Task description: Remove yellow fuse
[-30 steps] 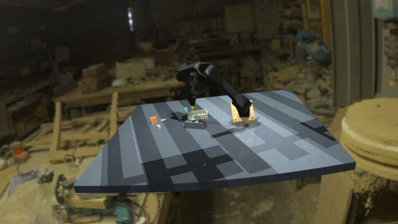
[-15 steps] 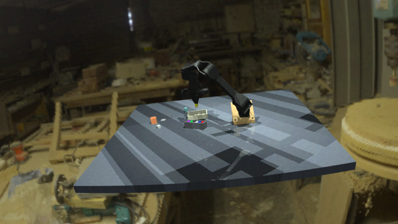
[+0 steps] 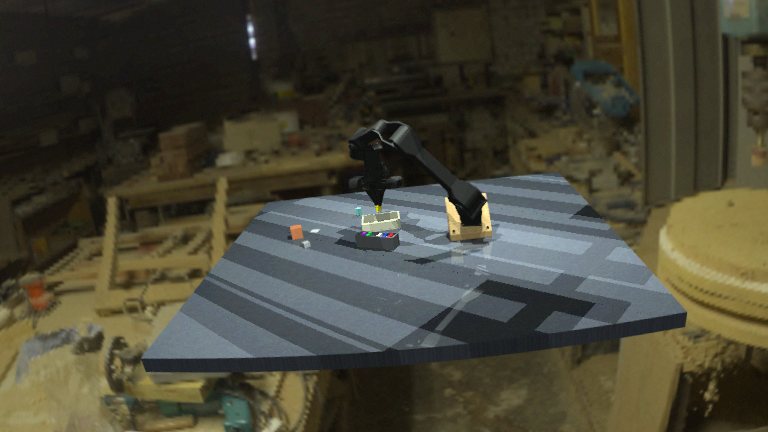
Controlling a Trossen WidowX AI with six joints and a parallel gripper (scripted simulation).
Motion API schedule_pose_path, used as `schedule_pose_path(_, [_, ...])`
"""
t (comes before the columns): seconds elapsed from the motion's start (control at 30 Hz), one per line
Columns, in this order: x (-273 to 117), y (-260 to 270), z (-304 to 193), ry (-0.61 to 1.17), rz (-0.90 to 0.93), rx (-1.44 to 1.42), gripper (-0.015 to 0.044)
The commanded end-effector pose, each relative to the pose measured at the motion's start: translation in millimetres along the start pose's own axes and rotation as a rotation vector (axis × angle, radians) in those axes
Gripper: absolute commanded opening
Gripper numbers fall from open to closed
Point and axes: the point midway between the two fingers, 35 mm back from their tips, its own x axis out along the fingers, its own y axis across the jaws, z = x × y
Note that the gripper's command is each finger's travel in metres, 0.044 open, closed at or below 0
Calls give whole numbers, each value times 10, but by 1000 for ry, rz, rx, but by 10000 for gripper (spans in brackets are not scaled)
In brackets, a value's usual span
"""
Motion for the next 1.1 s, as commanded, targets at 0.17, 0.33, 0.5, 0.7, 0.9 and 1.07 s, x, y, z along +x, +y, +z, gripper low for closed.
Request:
schedule_pose_path(0.17, [155,-17,-7,5,-3,7,0])
schedule_pose_path(0.33, [140,-7,-4,1,-2,0,53])
schedule_pose_path(0.5, [140,-7,-4,1,-2,0,184])
schedule_pose_path(0.7, [120,-6,-4,1,-2,0,330])
schedule_pose_path(0.9, [-224,-17,-3,4,-3,8,330])
schedule_pose_path(1.07, [-224,-17,-3,4,-3,8,330])
